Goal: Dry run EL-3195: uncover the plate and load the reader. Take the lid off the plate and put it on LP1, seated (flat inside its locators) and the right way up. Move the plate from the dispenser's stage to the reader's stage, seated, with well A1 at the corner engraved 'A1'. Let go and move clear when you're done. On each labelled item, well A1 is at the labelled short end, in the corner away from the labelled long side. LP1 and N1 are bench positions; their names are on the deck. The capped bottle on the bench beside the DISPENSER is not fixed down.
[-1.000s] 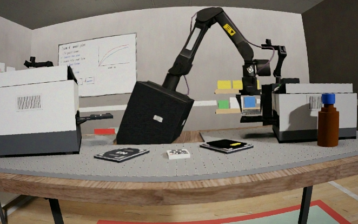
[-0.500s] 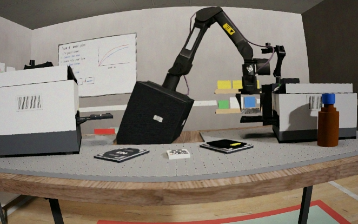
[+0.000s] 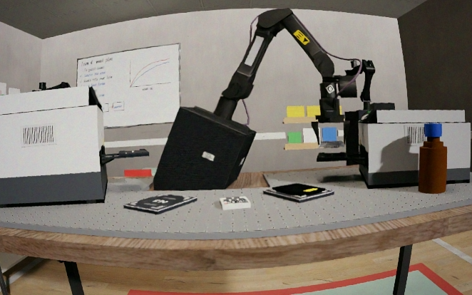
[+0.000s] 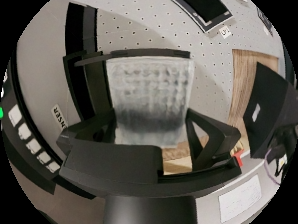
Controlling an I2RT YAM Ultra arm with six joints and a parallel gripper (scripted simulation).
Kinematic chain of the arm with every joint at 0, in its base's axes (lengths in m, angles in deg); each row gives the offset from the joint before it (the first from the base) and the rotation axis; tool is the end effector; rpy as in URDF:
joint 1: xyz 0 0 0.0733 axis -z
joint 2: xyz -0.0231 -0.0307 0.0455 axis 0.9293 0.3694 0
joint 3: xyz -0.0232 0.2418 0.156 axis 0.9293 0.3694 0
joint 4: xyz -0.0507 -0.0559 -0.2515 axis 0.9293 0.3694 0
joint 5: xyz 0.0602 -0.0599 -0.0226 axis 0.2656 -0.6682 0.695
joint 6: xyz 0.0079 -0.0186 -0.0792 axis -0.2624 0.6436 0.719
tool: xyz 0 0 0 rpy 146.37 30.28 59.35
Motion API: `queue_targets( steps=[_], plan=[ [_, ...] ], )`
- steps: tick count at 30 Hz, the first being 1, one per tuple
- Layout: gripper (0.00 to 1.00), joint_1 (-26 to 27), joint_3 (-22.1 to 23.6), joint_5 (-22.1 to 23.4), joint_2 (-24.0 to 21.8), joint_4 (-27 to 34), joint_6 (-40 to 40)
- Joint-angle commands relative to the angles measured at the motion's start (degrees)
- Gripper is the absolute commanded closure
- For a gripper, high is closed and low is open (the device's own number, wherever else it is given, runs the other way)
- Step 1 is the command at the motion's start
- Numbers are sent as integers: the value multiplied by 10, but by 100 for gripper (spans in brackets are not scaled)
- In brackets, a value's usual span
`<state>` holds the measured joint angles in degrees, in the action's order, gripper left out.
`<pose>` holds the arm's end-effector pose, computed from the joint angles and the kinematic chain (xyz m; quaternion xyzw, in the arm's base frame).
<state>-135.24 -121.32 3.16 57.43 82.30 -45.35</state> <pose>0.1233 0.3031 0.1911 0.1756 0.9587 0.2229 0.0180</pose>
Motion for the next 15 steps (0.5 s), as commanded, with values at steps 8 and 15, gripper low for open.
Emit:
queue_targets(
  steps=[8,15],
  plan=[
    [14,1,-18,-4,-30,16,-6],
    [14,1,-20,-5,-36,24,-5]
  ],
)
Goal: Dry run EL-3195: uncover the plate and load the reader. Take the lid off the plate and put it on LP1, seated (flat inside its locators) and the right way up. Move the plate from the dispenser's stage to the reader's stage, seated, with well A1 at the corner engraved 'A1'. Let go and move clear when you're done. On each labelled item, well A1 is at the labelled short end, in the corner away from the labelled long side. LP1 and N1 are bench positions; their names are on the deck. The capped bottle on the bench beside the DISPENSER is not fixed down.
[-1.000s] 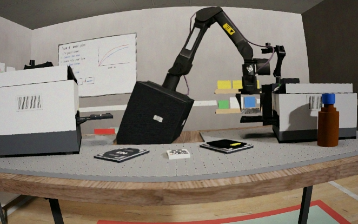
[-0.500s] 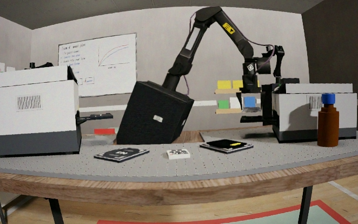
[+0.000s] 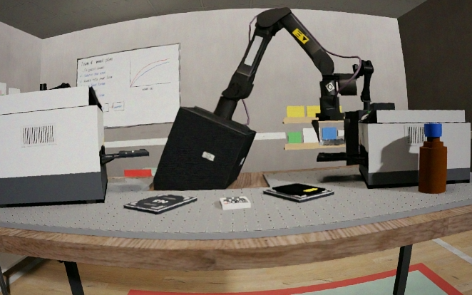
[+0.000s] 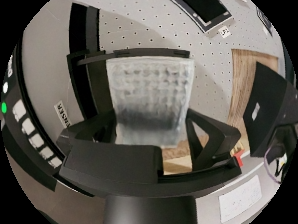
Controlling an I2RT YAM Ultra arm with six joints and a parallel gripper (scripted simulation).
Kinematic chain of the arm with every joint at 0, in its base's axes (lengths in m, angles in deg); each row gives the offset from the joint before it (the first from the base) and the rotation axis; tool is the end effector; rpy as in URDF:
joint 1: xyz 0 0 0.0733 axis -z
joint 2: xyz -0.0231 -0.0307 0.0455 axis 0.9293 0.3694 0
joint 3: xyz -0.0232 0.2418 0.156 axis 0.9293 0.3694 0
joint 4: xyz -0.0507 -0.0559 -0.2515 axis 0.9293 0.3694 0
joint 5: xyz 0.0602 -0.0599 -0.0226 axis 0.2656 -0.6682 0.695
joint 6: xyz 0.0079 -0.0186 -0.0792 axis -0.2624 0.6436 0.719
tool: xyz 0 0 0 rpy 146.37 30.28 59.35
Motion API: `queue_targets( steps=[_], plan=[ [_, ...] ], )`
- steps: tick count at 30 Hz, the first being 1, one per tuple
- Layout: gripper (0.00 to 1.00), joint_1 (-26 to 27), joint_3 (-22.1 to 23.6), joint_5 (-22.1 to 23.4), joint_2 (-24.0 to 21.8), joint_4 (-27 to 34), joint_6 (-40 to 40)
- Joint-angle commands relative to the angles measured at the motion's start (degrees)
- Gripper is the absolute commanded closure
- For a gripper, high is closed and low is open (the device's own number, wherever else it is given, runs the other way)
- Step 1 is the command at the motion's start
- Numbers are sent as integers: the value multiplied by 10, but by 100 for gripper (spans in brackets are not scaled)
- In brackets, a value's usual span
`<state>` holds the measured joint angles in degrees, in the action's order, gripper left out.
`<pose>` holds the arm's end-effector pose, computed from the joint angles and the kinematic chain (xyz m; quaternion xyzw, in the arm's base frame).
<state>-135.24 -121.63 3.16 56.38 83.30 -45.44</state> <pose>0.1224 0.3008 0.1972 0.1761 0.9579 0.2259 0.0185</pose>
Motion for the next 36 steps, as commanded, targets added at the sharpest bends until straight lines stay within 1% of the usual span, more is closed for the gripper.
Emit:
queue_targets(
  steps=[1,13,21,36],
  plan=[
    [14,2,-19,-5,-27,18,-3],
    [14,9,-33,-4,-47,60,6],
    [14,12,-40,1,-58,76,8],
    [14,6,-56,4,-80,115,9]
  ],
)
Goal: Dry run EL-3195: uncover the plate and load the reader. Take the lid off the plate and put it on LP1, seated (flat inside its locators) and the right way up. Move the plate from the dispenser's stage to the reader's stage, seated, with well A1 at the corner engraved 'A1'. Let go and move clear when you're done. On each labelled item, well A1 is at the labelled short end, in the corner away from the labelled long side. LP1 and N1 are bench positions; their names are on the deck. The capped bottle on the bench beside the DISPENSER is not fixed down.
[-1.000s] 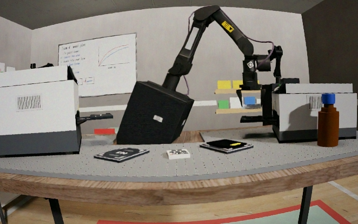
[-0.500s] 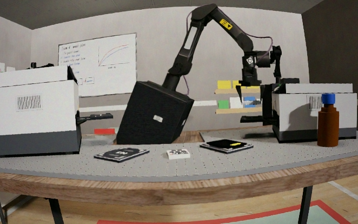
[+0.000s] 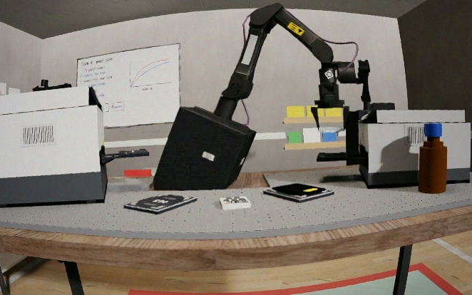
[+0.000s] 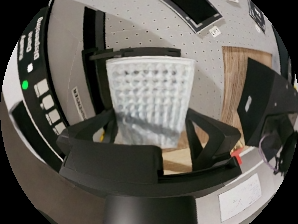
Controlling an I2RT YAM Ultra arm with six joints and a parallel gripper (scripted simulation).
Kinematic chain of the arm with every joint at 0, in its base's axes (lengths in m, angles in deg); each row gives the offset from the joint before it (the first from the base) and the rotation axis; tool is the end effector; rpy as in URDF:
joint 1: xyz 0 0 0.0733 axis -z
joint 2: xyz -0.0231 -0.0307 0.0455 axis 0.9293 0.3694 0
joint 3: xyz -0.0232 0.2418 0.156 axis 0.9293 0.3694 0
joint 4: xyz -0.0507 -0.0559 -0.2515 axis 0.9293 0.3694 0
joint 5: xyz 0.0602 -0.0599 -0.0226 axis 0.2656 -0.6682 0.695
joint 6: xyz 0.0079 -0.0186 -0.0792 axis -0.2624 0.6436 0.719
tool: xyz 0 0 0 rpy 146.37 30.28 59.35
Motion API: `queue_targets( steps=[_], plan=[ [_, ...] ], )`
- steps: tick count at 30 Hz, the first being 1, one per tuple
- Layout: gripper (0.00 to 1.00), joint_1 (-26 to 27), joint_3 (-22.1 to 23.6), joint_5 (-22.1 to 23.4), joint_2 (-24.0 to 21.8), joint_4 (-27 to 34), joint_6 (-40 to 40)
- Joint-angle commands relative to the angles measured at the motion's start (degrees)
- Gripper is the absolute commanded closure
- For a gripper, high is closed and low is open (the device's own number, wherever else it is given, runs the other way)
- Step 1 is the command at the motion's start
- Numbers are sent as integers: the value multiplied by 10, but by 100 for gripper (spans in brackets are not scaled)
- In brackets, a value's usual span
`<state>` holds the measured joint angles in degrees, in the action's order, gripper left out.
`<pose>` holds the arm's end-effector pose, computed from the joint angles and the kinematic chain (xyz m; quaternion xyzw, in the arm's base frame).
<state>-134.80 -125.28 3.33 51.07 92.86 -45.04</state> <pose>0.1171 0.2830 0.2341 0.1765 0.9590 0.2211 0.0176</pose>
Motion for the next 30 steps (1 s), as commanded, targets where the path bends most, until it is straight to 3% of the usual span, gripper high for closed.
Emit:
queue_targets(
  steps=[1,16,30],
  plan=[
    [14,3,-21,2,-29,22,5],
    [14,11,-35,1,-44,51,7],
    [14,-4,-30,0,-46,37,7]
  ],
)
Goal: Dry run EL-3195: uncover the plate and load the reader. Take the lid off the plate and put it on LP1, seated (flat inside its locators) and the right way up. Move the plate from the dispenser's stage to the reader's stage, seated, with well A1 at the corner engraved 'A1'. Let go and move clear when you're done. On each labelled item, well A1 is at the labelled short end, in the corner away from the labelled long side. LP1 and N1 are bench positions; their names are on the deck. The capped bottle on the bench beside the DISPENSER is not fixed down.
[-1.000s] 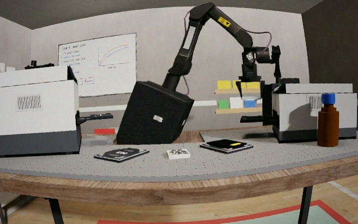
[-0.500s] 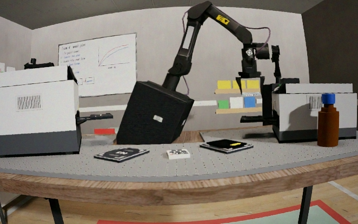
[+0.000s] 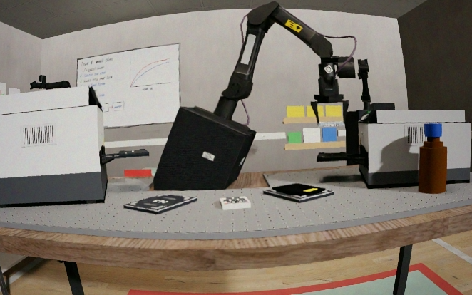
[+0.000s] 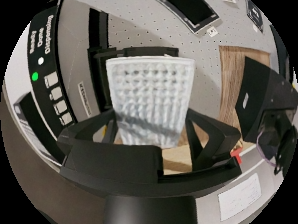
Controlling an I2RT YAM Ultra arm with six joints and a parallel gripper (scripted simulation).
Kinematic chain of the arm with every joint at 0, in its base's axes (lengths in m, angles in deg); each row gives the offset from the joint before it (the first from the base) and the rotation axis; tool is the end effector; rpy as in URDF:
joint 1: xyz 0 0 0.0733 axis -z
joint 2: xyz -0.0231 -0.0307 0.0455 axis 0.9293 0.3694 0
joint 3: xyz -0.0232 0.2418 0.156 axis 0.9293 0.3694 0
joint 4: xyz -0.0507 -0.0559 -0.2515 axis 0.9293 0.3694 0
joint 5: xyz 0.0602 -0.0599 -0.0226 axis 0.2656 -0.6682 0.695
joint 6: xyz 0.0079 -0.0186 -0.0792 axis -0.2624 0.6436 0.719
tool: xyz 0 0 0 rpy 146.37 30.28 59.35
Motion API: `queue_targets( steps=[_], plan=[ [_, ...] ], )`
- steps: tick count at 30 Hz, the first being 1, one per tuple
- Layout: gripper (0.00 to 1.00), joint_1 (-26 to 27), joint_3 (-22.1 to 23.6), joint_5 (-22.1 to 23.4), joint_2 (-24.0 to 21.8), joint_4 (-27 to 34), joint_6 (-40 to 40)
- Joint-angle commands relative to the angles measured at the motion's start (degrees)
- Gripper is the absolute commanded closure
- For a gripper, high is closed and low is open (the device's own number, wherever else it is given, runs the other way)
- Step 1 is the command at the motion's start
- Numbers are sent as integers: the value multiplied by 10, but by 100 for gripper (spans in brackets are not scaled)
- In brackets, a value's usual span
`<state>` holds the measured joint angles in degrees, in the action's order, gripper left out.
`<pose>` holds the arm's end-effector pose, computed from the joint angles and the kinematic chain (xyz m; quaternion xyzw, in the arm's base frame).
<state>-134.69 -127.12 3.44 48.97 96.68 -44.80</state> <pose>0.1142 0.2754 0.2505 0.1751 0.9590 0.2222 0.0176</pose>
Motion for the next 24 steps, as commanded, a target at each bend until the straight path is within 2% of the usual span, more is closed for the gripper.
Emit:
queue_targets(
  steps=[1,13,14,15,19,24],
  plan=[
    [14,2,-10,-2,-25,1,3],
    [14,10,0,-5,-25,6,-2],
    [14,8,-2,-9,-25,20,28],
    [14,7,-13,-10,8,8,12],
    [14,13,-17,-17,6,10,21],
    [14,40,-15,4,14,-6,46]
  ],
)
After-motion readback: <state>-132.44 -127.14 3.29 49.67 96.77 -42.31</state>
